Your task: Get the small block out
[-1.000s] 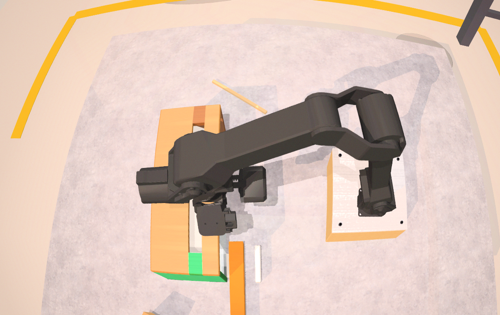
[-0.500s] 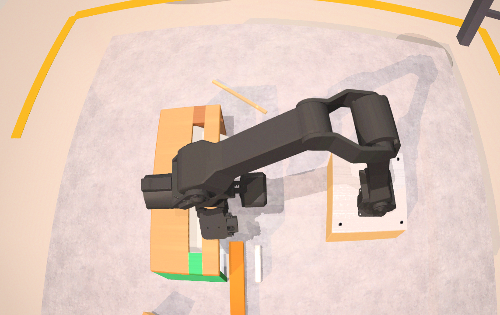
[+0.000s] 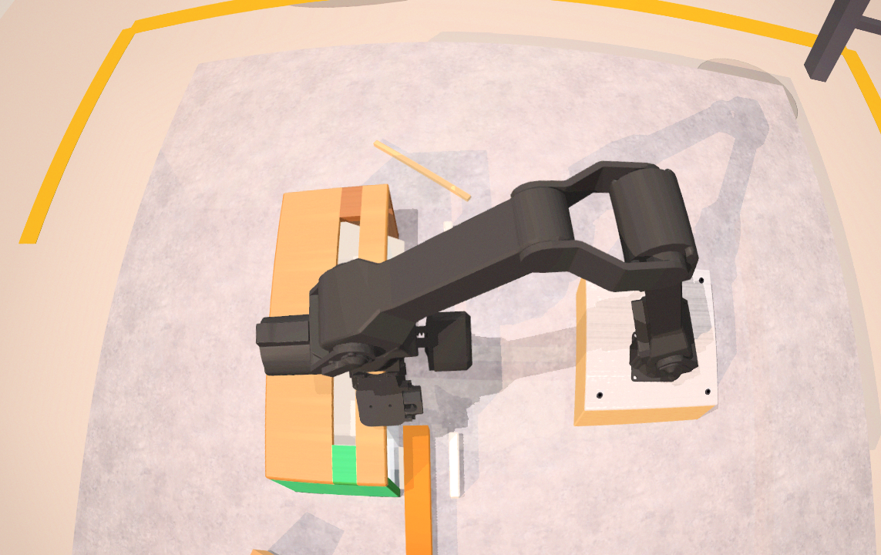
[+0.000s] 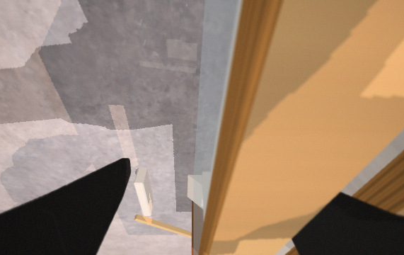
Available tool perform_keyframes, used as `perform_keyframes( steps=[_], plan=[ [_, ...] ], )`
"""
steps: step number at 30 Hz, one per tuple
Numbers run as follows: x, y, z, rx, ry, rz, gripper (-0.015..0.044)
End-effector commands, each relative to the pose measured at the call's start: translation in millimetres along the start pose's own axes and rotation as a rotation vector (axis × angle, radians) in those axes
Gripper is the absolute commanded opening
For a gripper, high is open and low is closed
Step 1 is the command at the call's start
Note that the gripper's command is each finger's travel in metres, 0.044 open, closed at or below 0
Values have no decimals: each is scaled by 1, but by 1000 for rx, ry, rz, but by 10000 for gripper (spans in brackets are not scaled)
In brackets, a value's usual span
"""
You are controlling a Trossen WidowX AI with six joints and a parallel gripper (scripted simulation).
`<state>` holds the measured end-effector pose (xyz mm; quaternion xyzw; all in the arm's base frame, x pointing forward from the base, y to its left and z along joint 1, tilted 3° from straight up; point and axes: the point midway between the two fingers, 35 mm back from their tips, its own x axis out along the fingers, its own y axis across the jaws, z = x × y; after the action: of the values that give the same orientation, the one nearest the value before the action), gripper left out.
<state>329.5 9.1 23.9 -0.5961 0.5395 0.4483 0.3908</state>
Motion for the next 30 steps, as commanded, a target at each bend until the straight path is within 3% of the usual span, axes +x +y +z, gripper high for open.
perform_keyframes(
  steps=[1, 30],
  plan=[
    [0, 0, -2, 0, 0, -1, 400],
    [30, 0, -87, 0, 7, 1, 400]
  ],
)
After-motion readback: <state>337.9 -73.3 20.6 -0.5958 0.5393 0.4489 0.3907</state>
